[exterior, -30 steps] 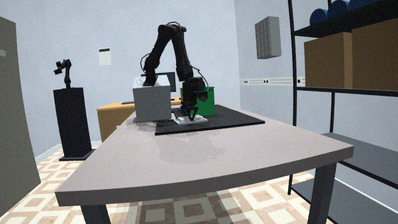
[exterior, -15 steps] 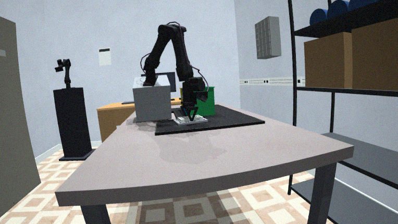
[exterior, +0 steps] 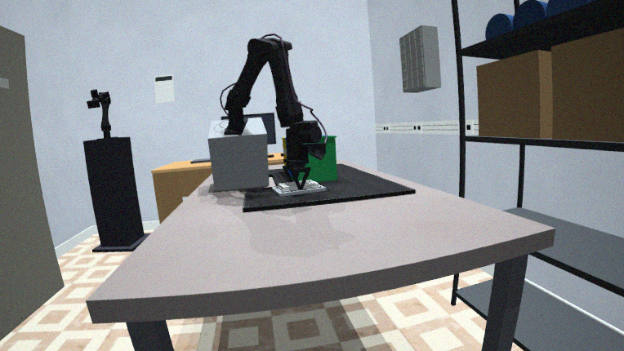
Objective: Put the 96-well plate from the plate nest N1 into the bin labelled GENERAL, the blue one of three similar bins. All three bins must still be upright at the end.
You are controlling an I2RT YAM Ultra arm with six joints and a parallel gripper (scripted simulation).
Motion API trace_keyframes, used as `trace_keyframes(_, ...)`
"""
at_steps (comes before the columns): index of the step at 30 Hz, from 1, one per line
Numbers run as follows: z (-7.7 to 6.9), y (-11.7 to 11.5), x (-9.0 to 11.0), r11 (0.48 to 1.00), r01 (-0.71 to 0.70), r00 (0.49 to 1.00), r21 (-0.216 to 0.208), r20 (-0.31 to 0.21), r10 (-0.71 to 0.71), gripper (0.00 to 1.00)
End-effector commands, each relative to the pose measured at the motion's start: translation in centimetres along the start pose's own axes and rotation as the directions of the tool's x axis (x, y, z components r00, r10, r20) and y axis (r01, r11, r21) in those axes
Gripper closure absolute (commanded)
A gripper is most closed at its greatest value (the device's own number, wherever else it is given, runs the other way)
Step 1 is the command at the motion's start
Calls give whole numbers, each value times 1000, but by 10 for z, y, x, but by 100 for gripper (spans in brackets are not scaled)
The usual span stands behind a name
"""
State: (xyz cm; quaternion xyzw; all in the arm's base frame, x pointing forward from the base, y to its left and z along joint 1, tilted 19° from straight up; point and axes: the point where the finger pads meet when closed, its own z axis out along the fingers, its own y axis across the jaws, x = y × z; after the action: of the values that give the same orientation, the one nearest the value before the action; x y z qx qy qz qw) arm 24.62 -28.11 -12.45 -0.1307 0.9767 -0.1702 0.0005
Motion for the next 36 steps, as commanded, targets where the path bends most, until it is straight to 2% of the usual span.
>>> trace_keyframes(1,-14,4,-5,1000,4,1000,-13,24,-4,100)
trace_keyframes(8,-23,6,-5,1000,4,1000,-12,25,-4,100)
trace_keyframes(15,-36,-3,-10,1000,-5,999,23,46,4,100)
trace_keyframes(20,-42,-7,-12,1000,-5,999,22,46,4,100)
trace_keyframes(26,-51,-1,-8,1000,4,1000,-13,24,-4,100)
trace_keyframes(36,-64,5,-4,1000,3,1000,-7,28,-3,100)
